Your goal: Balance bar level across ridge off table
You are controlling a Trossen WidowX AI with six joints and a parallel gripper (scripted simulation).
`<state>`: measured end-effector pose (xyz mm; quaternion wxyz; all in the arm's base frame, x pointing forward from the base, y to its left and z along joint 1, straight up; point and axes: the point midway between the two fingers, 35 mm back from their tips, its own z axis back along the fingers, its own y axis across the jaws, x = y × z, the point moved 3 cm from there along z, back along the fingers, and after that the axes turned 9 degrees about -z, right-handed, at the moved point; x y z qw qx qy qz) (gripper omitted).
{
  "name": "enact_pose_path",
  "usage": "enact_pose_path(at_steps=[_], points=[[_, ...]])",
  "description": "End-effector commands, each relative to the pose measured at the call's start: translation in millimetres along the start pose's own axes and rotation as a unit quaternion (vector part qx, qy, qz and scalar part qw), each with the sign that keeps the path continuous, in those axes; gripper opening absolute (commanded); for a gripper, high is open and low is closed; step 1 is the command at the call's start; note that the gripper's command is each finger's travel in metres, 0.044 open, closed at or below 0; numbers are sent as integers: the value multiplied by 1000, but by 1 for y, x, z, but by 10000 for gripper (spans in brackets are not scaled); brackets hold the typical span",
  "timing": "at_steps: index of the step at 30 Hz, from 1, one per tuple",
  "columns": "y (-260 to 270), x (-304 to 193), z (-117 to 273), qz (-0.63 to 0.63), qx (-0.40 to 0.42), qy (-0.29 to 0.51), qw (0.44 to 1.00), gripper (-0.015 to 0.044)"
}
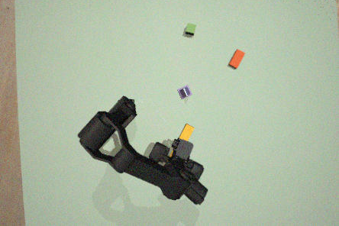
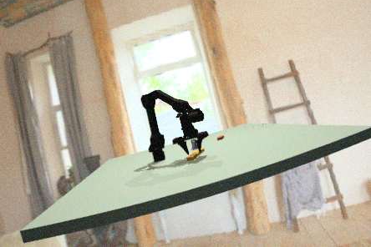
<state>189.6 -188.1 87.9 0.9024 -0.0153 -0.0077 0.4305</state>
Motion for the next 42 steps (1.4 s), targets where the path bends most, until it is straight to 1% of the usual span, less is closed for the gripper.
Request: enact_pose_path(at_steps=[1, 20, 26, 33, 37, 42], points=[[2, 0, -8, 2, 7, 1, 1000, 315], [3, 0, -12, 2, 7, 1, 1000, 315], [2, 0, -12, 0, 6, -1, 1000, 157], [2, 0, -12, 0, 6, -1, 1000, 111], [1, 0, -6, 0, 6, 0, 1000, 6], [-1, 0, 7, 1, 6, 0, 1000, 0]])
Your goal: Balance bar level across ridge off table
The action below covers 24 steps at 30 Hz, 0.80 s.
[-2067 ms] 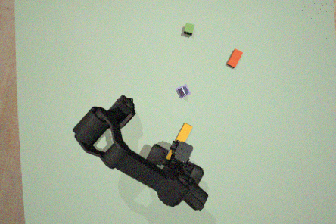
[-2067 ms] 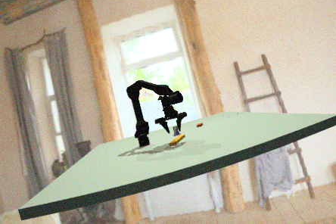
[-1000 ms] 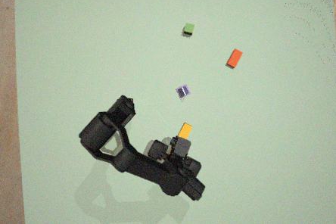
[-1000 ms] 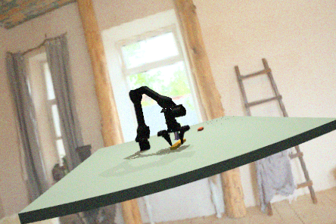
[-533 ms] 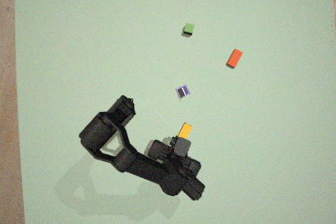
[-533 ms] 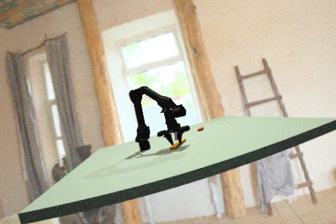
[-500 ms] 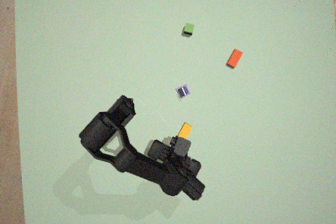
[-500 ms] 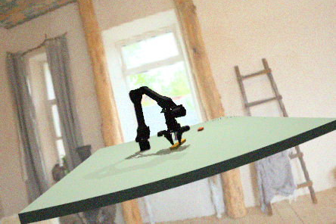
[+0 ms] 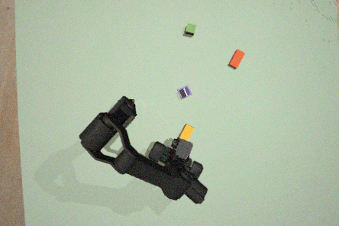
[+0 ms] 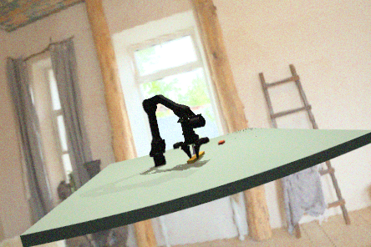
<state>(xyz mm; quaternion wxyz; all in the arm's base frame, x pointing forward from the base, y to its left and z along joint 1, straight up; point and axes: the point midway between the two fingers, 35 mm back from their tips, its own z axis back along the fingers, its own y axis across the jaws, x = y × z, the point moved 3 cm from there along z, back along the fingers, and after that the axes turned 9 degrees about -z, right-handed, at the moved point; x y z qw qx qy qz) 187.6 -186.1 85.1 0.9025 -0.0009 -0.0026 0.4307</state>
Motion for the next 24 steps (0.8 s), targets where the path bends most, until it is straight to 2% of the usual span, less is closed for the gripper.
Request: enact_pose_path(at_steps=[1, 24], points=[[-4, 0, 12, 0, -9, 1, 1000, 0], [-3, 0, 71, 2, -9, 3, 1000, 0]])
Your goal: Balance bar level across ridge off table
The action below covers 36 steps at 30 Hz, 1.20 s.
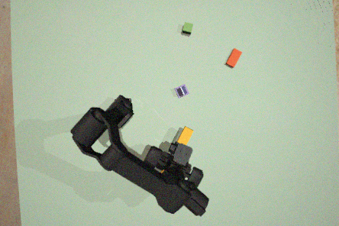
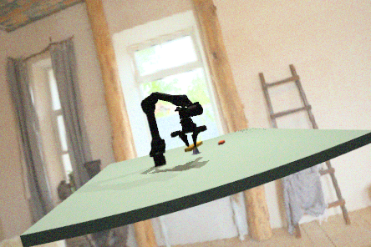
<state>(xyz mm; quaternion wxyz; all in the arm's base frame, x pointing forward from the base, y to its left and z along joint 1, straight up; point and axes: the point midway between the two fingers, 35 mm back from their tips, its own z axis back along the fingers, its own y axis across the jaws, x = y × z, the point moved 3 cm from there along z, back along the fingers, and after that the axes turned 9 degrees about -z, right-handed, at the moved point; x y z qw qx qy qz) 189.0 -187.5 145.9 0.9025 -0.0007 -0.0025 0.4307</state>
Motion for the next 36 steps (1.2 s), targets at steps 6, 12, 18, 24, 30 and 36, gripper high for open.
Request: enact_pose_path(at_steps=[6, 12, 18, 24, 30, 36], points=[[2, 0, 26, 2, -9, 3, 1000, 0], [4, 6, 32, -6, -9, 3, 1000, 0], [7, 29, 32, -38, -9, 2, 999, 0], [13, 52, 33, -72, -9, 0, 997, 0], [21, 75, 33, -105, -8, -1, 994, 0], [31, 96, 33, -138, -8, -2, 990, 0]])
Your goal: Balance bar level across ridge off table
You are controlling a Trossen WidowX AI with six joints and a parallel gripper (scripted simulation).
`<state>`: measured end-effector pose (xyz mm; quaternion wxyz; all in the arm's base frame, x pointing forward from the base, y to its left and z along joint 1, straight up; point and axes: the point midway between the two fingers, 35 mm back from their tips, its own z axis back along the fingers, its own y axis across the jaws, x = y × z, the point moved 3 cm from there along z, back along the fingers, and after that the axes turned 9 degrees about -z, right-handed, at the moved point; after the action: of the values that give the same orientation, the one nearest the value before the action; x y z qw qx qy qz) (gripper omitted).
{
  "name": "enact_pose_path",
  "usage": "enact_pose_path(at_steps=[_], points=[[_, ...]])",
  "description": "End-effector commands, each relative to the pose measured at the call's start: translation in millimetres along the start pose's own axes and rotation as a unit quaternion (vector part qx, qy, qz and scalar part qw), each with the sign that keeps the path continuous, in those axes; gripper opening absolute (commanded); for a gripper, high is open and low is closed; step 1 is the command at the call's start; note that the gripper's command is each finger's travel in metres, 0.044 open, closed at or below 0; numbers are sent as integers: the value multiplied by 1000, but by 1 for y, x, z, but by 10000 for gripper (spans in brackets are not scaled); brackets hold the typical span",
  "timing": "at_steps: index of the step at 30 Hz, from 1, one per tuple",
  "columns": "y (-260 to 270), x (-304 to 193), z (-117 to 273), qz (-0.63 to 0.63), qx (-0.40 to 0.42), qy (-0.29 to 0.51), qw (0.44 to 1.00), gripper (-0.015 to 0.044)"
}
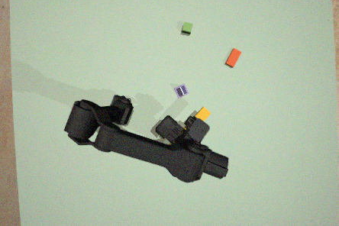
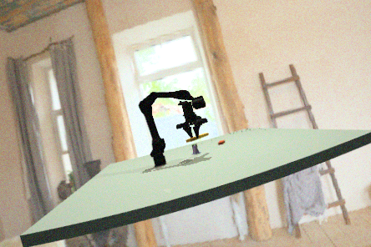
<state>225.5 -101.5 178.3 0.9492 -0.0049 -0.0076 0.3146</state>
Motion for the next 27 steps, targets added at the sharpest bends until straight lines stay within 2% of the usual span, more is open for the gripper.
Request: enact_pose_path(at_steps=[1, 27], points=[[10, 7, 1, -18, -1, 0, 1000, 0], [95, 61, 1, -162, 2, -2, 987, 0]])
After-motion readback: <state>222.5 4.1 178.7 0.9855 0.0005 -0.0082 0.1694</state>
